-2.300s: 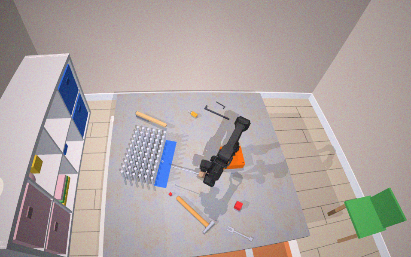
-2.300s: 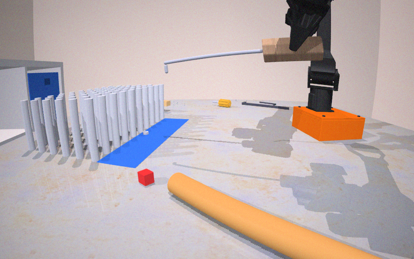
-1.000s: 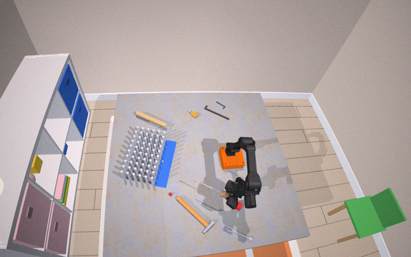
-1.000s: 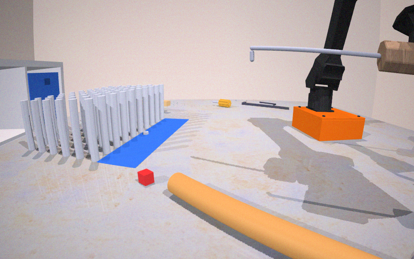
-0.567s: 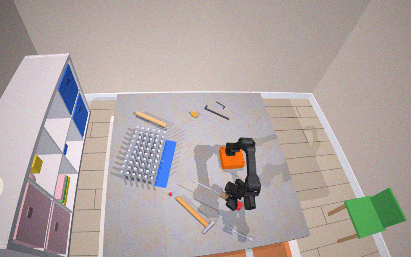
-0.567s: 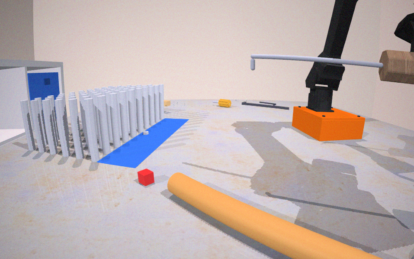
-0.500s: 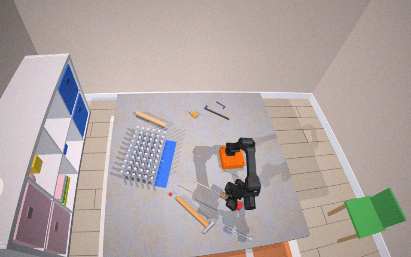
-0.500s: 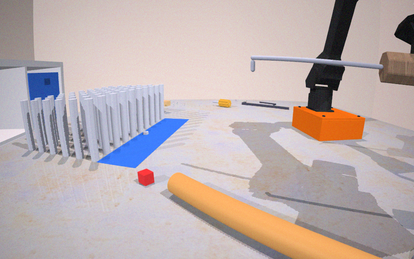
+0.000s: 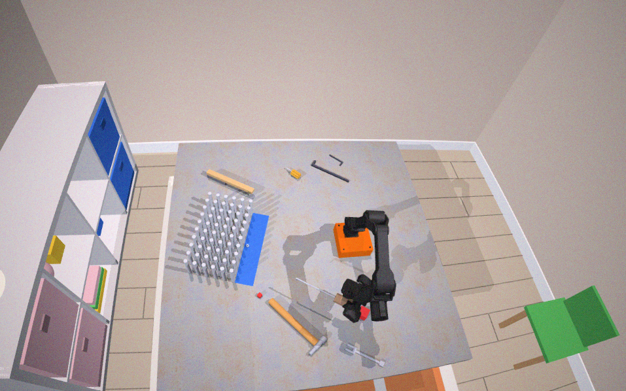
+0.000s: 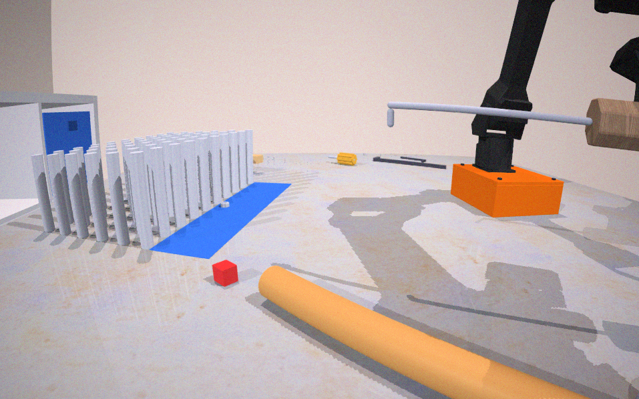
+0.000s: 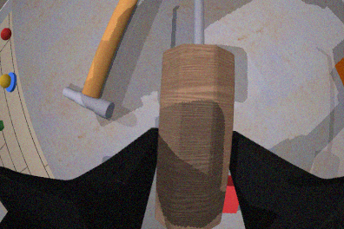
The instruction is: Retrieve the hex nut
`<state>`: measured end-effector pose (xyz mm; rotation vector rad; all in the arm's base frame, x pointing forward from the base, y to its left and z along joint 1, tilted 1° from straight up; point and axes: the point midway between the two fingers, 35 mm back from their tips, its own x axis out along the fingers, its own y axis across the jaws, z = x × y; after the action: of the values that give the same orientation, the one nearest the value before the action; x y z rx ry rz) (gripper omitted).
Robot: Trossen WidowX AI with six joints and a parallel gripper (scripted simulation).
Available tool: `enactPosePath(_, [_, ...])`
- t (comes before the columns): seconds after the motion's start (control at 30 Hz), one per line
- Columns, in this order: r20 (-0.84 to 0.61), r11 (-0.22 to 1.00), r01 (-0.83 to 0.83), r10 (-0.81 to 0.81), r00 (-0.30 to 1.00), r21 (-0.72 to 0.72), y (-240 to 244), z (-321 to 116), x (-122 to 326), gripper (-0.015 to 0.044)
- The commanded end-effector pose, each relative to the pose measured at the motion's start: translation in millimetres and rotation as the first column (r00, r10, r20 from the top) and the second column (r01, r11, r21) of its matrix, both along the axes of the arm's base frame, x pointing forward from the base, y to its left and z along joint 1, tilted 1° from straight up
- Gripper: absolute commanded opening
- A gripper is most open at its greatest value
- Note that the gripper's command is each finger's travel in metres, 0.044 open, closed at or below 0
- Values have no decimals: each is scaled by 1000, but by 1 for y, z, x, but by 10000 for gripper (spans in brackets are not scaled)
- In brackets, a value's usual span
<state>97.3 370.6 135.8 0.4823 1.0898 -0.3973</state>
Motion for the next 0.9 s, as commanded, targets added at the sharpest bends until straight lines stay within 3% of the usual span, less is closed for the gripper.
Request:
enactPosePath(0.0, [7,1000,3,-3,1000,-3,0,-4,1,0])
enactPosePath(0.87, [7,1000,3,-3,1000,-3,3,-28,2,0])
